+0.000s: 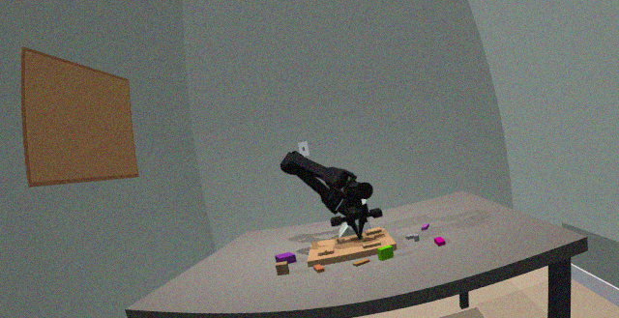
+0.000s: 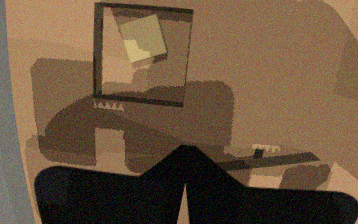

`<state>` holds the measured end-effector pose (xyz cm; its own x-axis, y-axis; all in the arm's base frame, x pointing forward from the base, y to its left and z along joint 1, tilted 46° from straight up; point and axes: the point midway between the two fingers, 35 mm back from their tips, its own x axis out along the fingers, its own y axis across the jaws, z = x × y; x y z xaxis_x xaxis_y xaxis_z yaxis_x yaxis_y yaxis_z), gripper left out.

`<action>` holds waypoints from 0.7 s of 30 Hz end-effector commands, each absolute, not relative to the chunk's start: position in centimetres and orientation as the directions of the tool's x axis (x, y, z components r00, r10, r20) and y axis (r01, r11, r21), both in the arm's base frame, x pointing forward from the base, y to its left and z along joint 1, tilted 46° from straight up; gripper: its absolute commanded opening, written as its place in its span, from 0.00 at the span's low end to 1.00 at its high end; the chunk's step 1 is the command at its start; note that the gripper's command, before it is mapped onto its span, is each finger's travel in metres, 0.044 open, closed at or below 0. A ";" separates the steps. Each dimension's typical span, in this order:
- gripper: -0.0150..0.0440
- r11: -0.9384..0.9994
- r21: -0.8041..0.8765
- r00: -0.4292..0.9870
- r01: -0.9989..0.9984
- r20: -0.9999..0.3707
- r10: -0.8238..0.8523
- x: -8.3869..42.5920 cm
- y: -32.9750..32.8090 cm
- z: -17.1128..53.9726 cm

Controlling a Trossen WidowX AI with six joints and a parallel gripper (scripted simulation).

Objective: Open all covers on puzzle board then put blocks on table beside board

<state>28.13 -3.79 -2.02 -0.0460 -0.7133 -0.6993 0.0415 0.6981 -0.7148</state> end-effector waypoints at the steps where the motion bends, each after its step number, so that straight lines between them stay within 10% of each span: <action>1: 0.25 0.699 -0.714 -0.053 0.045 -0.700 -0.712 27.5 -3.8 -2.2; 21: 0.25 0.699 -0.714 -0.054 0.044 -0.700 -0.712 25.4 -3.6 -2.2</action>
<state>25.86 -3.58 -2.17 -0.0492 -0.7135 -0.6989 0.0406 0.6977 -0.7152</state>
